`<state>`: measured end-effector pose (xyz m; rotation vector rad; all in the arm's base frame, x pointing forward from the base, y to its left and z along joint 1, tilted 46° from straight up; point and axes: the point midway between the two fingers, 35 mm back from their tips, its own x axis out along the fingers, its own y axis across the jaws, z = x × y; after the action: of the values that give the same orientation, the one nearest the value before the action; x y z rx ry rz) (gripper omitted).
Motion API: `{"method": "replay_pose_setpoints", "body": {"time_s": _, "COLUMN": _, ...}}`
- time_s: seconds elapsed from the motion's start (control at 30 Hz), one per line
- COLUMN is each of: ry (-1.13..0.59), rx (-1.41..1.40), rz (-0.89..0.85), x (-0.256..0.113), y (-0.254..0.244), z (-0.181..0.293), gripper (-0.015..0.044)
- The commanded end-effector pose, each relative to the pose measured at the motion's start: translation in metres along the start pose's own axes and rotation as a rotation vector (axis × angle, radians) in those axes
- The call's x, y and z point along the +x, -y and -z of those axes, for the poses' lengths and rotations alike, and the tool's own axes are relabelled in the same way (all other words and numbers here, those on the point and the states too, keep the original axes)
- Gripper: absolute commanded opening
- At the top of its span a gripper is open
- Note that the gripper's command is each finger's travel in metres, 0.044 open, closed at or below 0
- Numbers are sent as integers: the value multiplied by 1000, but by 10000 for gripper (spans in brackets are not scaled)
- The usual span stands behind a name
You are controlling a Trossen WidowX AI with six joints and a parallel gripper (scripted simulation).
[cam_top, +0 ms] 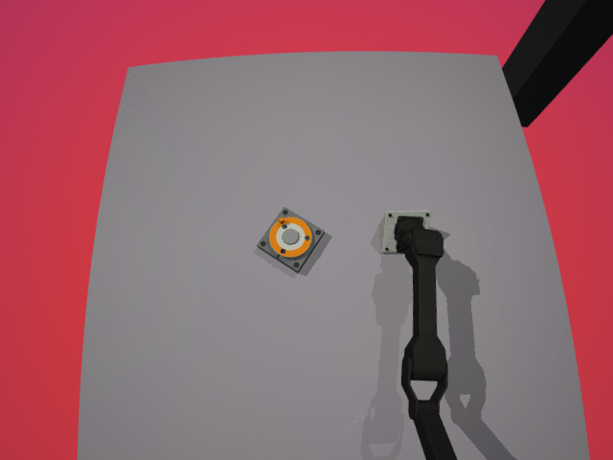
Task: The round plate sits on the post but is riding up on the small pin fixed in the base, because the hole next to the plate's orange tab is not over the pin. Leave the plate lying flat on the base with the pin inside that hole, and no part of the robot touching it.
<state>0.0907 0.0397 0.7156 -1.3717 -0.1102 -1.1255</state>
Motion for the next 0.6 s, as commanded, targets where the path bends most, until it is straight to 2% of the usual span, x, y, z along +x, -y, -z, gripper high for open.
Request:
{"method": "replay_pose_setpoints", "body": {"time_s": 0.0, "ry": -7, "rx": 14, "rz": -10, "x": 3, "y": -1, "z": 6, "gripper": 374}}
{"method": "replay_pose_setpoints", "body": {"time_s": 0.1, "ry": -76, "rx": 152, "rz": -123, "x": 32, "y": -21, "z": 69, "gripper": 295}}
{"method": "replay_pose_setpoints", "body": {"time_s": 0.27, "ry": -121, "rx": 243, "rz": -208, "x": 51, "y": -44, "z": 108, "gripper": 164}}
{"method": "replay_pose_setpoints", "body": {"time_s": 0.47, "ry": -206, "rx": 441, "rz": -444, "x": 84, "y": -124, "z": 184, "gripper": 6}}
{"method": "replay_pose_setpoints", "body": {"time_s": 0.57, "ry": -234, "rx": 512, "rz": -528, "x": 91, "y": -157, "z": 201, "gripper": 0}}
